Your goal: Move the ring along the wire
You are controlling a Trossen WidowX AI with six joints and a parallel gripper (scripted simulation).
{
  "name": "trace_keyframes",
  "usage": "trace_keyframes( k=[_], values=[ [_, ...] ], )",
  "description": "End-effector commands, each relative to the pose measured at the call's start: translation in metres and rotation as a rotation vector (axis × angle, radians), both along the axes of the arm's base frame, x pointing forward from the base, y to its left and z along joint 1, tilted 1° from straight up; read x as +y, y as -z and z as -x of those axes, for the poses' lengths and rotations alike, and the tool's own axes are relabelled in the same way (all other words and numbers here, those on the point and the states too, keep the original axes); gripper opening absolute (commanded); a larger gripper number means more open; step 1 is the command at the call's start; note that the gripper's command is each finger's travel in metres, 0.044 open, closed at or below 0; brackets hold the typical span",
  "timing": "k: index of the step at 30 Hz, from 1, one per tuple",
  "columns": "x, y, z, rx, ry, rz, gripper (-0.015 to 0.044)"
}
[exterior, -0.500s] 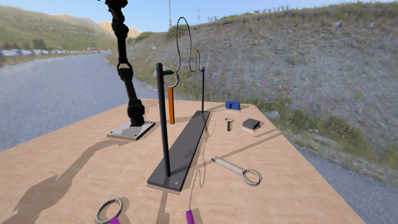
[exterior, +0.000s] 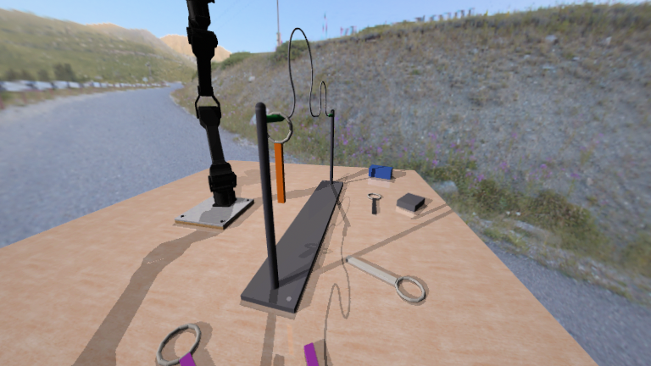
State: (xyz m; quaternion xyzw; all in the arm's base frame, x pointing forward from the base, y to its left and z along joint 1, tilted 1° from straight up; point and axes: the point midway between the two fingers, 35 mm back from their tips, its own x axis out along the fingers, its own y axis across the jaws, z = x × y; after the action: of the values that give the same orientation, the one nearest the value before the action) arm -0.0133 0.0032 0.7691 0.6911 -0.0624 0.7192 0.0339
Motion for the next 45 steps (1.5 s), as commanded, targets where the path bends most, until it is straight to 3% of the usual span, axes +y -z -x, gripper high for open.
trace_keyframes(
  k=[1, 12, 25, 35, 45],
  values=[
    [-0.048, 0.014, -0.051, 0.125, -0.120, -0.035, 0.0160],
    [-0.178, 0.099, -0.159, 0.417, -0.514, -0.251, 0.0160],
    [-0.299, 0.271, -0.223, 0.570, -1.058, -0.738, 0.0160],
    [-0.337, 0.425, -0.227, 0.465, -1.492, -1.218, 0.0160],
    [-0.312, 0.568, -0.207, 0.104, -1.922, -1.736, 0.0160]
  ],
)
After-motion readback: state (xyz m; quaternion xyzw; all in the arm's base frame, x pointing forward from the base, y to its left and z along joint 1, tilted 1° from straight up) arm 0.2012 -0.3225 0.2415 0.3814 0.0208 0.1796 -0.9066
